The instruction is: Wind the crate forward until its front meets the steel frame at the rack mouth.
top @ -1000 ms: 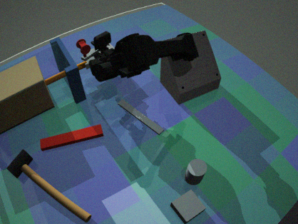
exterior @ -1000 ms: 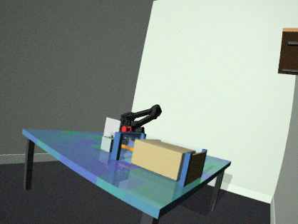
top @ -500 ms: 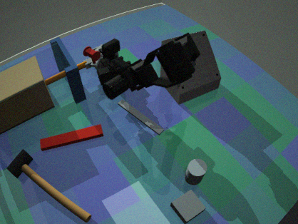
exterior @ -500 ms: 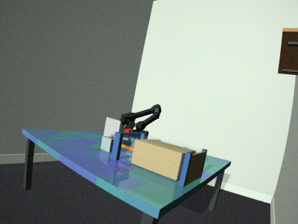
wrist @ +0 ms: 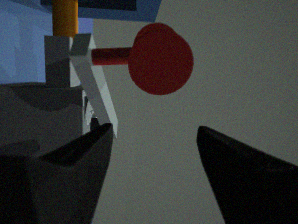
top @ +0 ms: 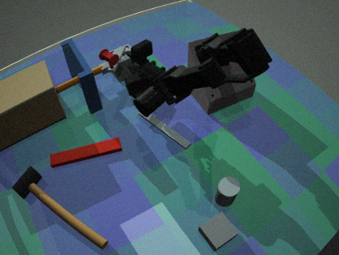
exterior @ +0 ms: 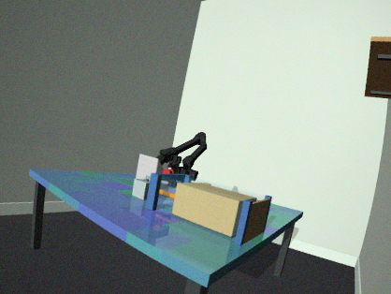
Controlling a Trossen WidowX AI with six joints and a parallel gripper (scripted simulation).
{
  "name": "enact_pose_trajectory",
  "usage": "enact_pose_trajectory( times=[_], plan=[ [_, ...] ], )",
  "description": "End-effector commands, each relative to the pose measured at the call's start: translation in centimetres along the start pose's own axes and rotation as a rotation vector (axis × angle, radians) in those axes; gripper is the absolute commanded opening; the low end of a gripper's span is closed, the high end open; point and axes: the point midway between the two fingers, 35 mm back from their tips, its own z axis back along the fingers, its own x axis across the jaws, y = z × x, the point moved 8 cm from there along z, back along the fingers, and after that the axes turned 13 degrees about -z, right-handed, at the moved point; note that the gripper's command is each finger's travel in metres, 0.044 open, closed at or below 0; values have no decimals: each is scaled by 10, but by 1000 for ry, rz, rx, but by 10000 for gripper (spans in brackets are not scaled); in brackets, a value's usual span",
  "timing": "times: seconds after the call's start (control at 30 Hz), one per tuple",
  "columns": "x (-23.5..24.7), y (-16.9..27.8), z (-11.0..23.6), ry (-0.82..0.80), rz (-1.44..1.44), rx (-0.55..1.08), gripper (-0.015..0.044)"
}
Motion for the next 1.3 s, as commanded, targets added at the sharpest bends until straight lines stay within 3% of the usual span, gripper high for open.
enact_pose_trajectory(
  times=[0.0,0.23,0.87,1.1,1.27],
  plan=[
    [-22,-9,0,-12,-4,5,240],
    [-81,-18,-1,2,-1,-13,240],
    [-81,-21,-1,11,-20,-20,240],
    [-88,-47,-37,-219,294,202,424],
    [-102,-60,-74,-514,500,329,440]
  ],
)
